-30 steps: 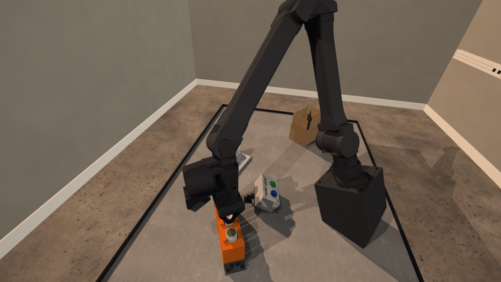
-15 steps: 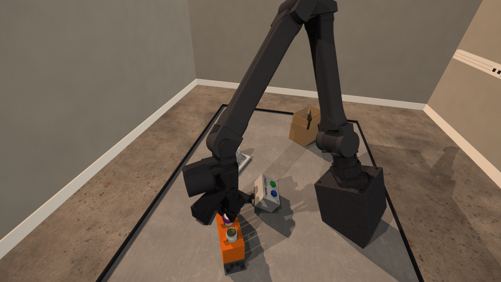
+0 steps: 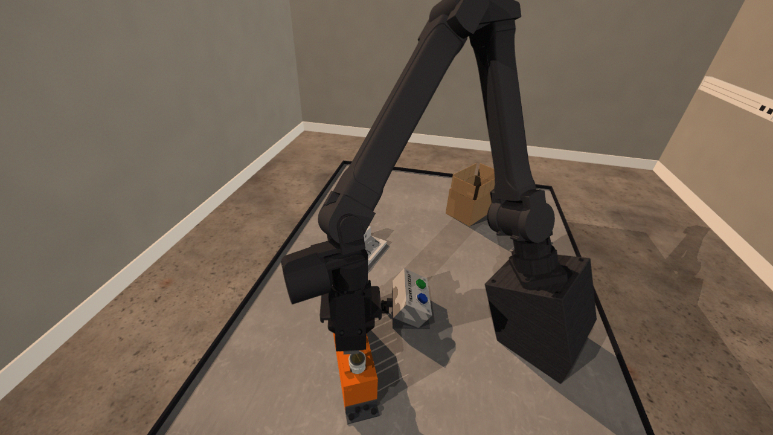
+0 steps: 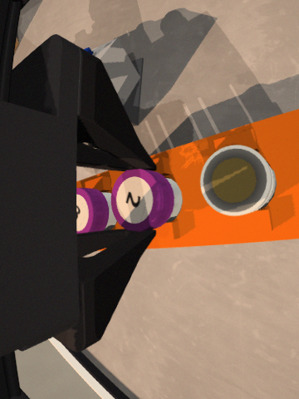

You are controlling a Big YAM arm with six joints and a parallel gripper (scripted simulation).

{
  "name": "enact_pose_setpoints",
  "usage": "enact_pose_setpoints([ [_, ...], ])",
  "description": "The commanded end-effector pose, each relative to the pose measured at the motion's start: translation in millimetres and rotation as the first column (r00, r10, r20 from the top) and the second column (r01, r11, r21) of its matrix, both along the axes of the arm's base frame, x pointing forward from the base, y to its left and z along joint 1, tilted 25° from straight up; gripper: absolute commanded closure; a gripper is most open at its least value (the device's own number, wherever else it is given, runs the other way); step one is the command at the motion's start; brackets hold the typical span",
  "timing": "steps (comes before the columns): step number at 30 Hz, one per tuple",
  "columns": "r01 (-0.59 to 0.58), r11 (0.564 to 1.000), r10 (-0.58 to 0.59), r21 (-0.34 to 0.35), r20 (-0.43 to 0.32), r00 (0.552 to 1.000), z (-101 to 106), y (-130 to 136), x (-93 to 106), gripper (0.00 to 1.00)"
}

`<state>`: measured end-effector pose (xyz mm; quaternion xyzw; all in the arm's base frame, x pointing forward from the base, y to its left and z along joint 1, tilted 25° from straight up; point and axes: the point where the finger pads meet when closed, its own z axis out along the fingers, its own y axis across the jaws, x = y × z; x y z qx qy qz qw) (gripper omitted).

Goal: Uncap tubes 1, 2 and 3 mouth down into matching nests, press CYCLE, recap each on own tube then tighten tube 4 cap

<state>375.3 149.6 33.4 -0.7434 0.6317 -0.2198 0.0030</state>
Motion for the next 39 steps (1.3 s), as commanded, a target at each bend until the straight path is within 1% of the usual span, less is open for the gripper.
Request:
enact_pose_setpoints([
  [1, -0.255, 0.964, 0.249, -0.076, -0.078, 0.965, 0.8, 0.6, 8.8, 1.00],
  [3, -0.339, 0.936, 0.328, -0.098, -0.110, 0.938, 1.1, 0.9, 9.0, 1.00],
  [6, -0.351, 0.931, 0.339, -0.101, -0.115, 0.934, 0.8, 0.6, 9.1, 1.00],
  [9, -0.470, 0.873, 0.448, -0.129, -0.170, 0.878, 0.3, 0.5, 8.8, 1.00],
  [14, -0.471, 0.873, 0.447, -0.130, -0.172, 0.878, -0.4, 0.4, 8.6, 1.00],
  [15, -0.470, 0.873, 0.449, -0.130, -0.159, 0.879, 6.2, 4.8, 7.8, 1.00],
  [17, -0.470, 0.873, 0.449, -0.130, -0.159, 0.879, 6.2, 4.8, 7.8, 1.00],
  [18, -0.470, 0.873, 0.449, -0.130, -0.159, 0.879, 6.2, 4.8, 7.8, 0.51],
  [30, -0.470, 0.873, 0.449, -0.130, -0.159, 0.879, 6.2, 4.8, 7.8, 0.51],
  [31, -0.381, 0.918, 0.366, -0.112, -0.133, 0.921, -1.7, -0.5, 8.7, 0.51],
  [32, -0.308, 0.947, 0.298, -0.094, -0.103, 0.949, -1.8, -0.7, 8.8, 0.51],
  [34, -0.159, 0.986, 0.156, -0.057, -0.055, 0.986, -1.9, -1.9, 6.9, 0.51],
  [35, -0.114, 0.993, 0.112, -0.044, -0.041, 0.993, -2.0, -2.5, 6.1, 0.51],
  [36, -0.105, 0.994, 0.105, -0.025, -0.015, 0.994, 6.1, 4.7, 8.0, 0.51],
  [37, -0.037, 0.999, 0.036, -0.018, -0.016, 0.999, -2.0, -2.3, 6.0, 0.51],
  [38, -0.030, 1.000, 0.030, 0.002, 0.009, 1.000, 6.1, 4.7, 8.0, 0.51],
  [39, -0.030, 1.000, 0.030, 0.002, 0.009, 1.000, 6.1, 4.7, 8.0, 0.51],
])
